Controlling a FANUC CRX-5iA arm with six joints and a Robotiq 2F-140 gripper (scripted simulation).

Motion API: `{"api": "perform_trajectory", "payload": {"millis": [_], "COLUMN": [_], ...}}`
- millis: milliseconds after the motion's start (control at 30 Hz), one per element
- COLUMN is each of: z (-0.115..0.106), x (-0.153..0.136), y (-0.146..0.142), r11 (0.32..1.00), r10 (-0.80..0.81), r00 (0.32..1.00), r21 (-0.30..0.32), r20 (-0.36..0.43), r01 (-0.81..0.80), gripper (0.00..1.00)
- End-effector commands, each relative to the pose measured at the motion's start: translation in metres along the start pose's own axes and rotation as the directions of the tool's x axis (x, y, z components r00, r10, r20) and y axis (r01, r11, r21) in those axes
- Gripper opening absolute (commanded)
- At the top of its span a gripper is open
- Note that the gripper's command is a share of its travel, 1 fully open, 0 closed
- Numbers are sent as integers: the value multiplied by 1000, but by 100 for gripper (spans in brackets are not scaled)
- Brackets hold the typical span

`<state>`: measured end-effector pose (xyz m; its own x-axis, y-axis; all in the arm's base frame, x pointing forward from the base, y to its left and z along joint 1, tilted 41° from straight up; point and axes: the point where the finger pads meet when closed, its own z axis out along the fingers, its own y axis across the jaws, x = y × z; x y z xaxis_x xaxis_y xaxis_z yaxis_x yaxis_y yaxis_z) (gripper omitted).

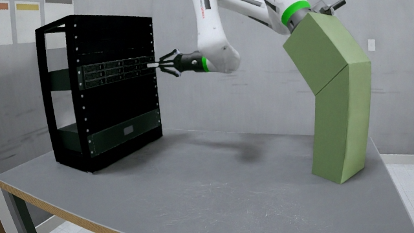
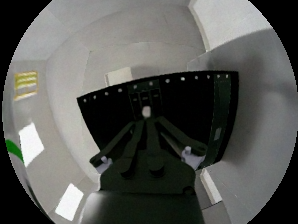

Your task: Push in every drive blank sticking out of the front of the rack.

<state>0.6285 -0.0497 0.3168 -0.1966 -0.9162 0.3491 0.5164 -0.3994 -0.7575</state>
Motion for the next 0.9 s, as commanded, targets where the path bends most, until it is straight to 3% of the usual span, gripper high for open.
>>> {"api": "perform_trajectory", "payload": {"millis": [0, 867], "z": [0, 6], "x": [0, 0], "y": [-1, -1], "r11": [1000, 1000], "r10": [0, 0], "r00": [1000, 1000], "r21": [1, 1], "r20": [0, 0], "r01": [0, 0], "gripper": [10, 10]}}
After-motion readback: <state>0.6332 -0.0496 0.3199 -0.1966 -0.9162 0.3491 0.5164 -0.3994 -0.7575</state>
